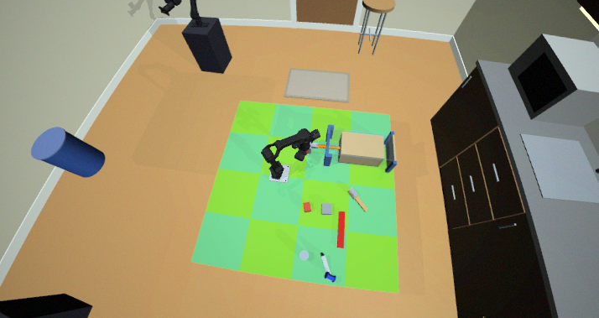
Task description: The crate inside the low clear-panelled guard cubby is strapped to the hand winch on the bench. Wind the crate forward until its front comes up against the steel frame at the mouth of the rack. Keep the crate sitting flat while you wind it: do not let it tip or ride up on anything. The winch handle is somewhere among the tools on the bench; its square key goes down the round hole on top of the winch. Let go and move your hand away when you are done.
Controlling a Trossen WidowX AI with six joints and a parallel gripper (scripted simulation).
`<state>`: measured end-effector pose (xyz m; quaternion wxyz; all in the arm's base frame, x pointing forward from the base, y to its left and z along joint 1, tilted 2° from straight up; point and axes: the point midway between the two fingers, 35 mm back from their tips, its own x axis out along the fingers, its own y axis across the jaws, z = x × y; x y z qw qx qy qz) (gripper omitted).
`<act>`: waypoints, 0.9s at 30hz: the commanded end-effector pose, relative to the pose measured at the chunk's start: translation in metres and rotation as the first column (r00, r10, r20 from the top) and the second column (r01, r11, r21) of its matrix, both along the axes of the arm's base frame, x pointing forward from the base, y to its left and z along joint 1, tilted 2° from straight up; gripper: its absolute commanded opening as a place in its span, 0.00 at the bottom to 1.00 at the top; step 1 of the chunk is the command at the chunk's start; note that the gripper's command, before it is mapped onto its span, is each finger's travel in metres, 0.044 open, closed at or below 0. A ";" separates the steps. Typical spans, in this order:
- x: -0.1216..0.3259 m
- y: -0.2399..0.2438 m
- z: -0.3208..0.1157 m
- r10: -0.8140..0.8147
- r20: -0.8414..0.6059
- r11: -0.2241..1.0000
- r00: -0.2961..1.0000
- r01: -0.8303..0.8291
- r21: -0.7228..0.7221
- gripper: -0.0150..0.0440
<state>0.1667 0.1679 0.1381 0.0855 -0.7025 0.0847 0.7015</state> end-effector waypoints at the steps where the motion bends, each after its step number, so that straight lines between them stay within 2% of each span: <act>1: 0.020 0.004 0.000 -0.013 0.041 1.000 0.999 0.013 0.004 0.25; 27: 0.047 0.018 0.001 -0.013 0.044 1.000 0.999 0.013 0.006 0.25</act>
